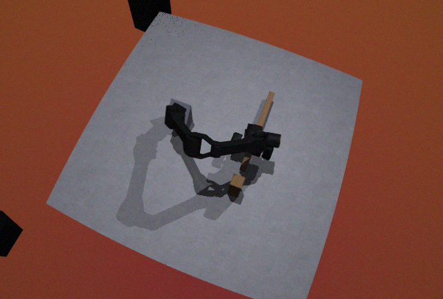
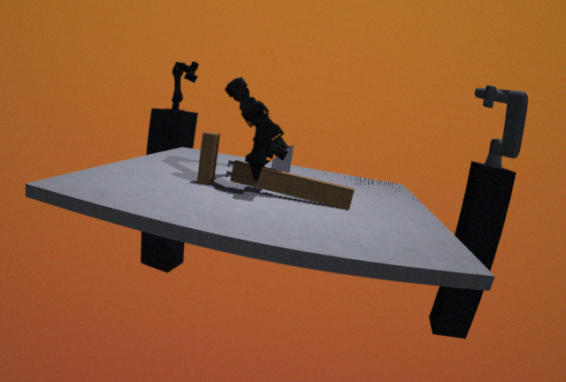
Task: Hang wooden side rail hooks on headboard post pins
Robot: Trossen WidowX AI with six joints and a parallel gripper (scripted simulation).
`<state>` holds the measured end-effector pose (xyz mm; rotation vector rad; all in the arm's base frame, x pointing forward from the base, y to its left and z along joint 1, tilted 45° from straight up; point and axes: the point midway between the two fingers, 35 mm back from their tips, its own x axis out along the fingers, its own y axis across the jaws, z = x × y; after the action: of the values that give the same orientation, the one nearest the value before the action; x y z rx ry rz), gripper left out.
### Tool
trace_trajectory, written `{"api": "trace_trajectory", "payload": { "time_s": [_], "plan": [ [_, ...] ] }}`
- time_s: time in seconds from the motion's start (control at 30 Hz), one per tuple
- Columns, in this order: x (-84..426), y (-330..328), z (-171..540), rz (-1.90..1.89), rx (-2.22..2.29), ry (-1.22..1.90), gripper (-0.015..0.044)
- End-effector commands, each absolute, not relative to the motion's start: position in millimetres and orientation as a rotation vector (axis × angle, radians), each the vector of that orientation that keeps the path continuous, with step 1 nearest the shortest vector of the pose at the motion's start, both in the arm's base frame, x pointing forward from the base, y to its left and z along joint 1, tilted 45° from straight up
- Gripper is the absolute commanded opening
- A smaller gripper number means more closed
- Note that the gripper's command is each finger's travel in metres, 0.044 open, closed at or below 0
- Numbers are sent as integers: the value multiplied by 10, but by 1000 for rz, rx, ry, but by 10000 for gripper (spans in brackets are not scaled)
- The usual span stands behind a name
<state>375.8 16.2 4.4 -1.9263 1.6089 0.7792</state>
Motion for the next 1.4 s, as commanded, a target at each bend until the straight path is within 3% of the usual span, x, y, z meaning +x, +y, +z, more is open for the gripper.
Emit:
{"api": "trace_trajectory", "payload": {
  "time_s": [0.0,1.37],
  "plan": [
    [3790,189,72,771,-1927,1596,0],
    [3775,147,96,770,-1927,1596,0]
  ]
}}
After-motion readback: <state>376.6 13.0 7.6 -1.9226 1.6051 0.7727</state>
